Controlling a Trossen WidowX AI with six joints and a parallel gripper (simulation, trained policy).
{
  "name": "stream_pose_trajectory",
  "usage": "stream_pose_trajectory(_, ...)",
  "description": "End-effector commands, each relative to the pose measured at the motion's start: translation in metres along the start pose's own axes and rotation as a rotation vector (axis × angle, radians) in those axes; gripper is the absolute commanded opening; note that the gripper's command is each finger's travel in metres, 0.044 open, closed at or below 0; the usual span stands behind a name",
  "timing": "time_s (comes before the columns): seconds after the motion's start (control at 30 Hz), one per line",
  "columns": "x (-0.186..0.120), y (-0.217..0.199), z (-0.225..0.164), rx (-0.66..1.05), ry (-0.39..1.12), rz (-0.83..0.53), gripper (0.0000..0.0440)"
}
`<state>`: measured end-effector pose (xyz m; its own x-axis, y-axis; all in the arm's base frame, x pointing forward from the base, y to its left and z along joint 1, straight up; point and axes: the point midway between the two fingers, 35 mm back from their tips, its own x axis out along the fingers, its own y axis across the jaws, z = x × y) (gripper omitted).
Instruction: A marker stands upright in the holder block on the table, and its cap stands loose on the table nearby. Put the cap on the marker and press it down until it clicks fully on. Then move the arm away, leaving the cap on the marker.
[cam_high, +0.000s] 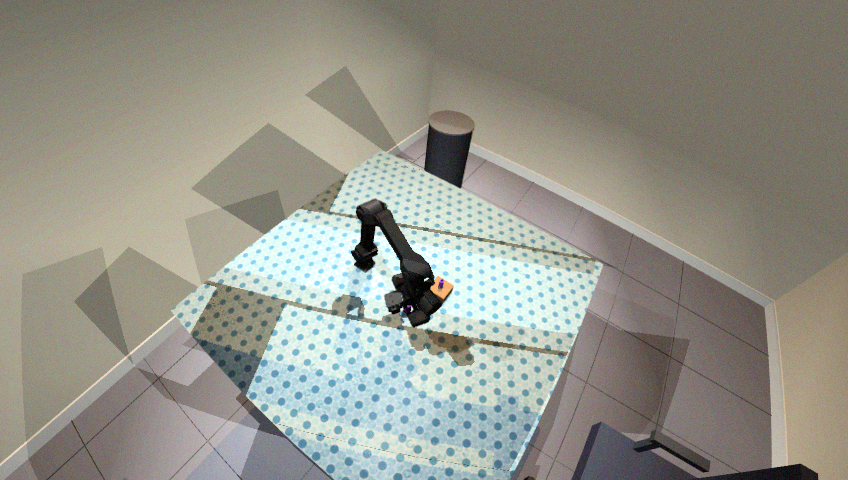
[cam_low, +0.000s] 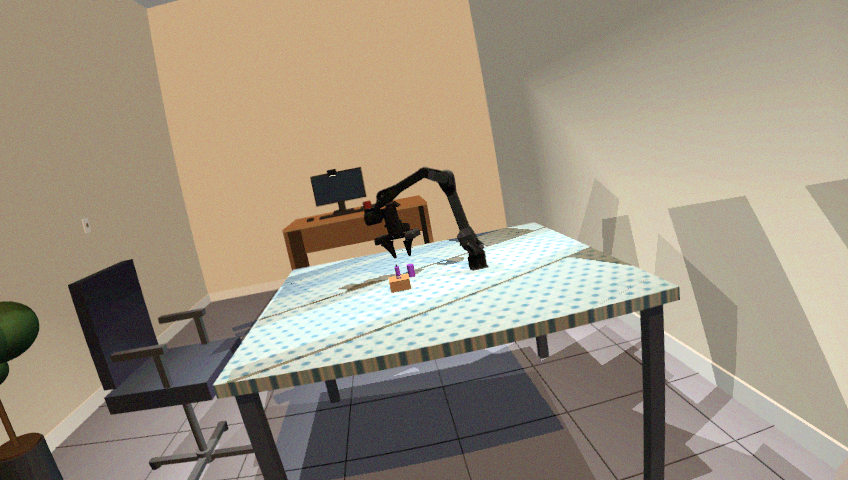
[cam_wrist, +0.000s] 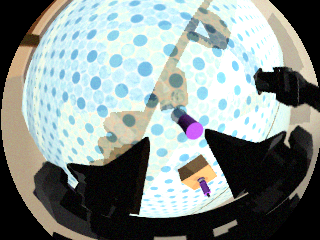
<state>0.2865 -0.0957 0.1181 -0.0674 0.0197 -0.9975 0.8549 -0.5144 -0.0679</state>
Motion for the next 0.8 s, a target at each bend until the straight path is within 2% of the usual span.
stream_pose_trajectory(0.0,0.007,-0.007,-0.006,-0.01,0.005,-0.043,0.0313)
stream_pose_trajectory(0.77,0.037,-0.028,-0.015,-0.106,-0.001,-0.134,0.0285)
